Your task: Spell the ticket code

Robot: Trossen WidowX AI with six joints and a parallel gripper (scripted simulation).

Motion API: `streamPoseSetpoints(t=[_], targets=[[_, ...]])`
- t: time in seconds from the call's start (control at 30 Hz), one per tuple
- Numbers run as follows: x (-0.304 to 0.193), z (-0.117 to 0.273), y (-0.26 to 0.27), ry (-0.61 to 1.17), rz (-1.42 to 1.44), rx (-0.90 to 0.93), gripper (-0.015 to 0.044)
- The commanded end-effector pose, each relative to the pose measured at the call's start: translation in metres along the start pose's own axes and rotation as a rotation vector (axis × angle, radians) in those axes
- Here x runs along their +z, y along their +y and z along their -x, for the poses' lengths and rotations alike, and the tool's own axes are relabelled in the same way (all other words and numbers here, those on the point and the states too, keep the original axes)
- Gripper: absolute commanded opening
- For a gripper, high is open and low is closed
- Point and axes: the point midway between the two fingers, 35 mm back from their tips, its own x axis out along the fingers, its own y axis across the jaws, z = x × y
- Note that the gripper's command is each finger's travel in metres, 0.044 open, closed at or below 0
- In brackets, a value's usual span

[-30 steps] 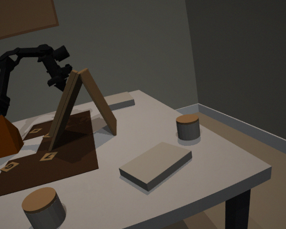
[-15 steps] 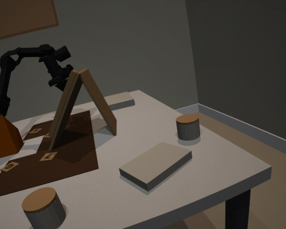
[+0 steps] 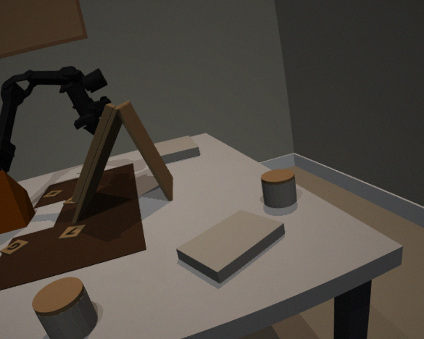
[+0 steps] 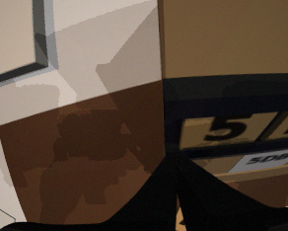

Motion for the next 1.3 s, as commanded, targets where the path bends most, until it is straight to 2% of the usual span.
streamPoseSetpoints(t=[0.0, 1.27], targets=[[0.002, -0.003, -0.001, 0.001, -0.006, 0.002, 0.0], [0.013, -0.015, 0.0, 0.0, -0.005, 0.002, 0.0]])
